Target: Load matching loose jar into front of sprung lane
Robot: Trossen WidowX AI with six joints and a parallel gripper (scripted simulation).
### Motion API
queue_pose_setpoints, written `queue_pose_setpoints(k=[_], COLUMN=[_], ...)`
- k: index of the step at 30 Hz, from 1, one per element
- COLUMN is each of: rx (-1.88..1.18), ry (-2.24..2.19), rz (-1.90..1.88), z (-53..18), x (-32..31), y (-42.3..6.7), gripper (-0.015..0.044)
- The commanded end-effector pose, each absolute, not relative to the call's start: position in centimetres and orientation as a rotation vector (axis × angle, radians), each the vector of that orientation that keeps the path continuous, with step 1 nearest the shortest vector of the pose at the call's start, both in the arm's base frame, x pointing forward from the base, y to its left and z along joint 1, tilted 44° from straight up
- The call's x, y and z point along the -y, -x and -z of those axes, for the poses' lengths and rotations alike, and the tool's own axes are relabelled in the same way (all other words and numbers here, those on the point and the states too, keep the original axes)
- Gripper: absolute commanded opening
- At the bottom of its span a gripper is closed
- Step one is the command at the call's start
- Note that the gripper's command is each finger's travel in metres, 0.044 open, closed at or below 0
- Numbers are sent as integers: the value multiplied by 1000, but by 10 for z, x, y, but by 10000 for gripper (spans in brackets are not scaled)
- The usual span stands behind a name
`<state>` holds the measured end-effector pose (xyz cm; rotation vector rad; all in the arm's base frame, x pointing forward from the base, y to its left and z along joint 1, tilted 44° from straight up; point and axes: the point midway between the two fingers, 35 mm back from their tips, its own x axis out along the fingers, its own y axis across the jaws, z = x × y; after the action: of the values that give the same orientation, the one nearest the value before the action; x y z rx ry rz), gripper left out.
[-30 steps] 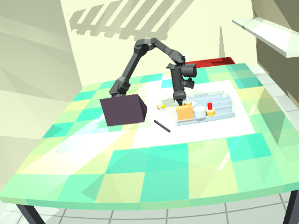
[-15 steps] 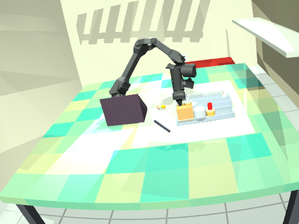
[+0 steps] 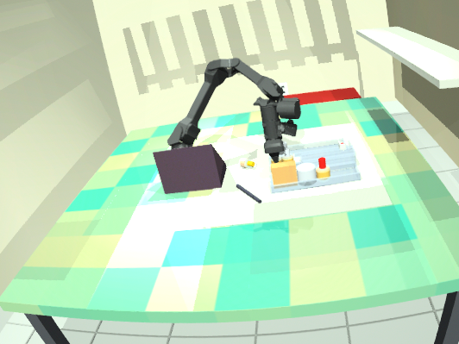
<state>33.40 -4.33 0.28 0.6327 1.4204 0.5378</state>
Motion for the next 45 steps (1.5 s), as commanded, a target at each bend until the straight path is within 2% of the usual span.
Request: queue_pose_setpoints(k=[1,25,36,45], rx=[-1405,-1405,-1405,-1406], ry=[-632,-632,-632,-631], rz=[-544,-544,-544,-543], z=[-4,-2,-2,-15], x=[43,43,43,55], y=[-336,-331,-331,-329], gripper=[0,0,282,282])
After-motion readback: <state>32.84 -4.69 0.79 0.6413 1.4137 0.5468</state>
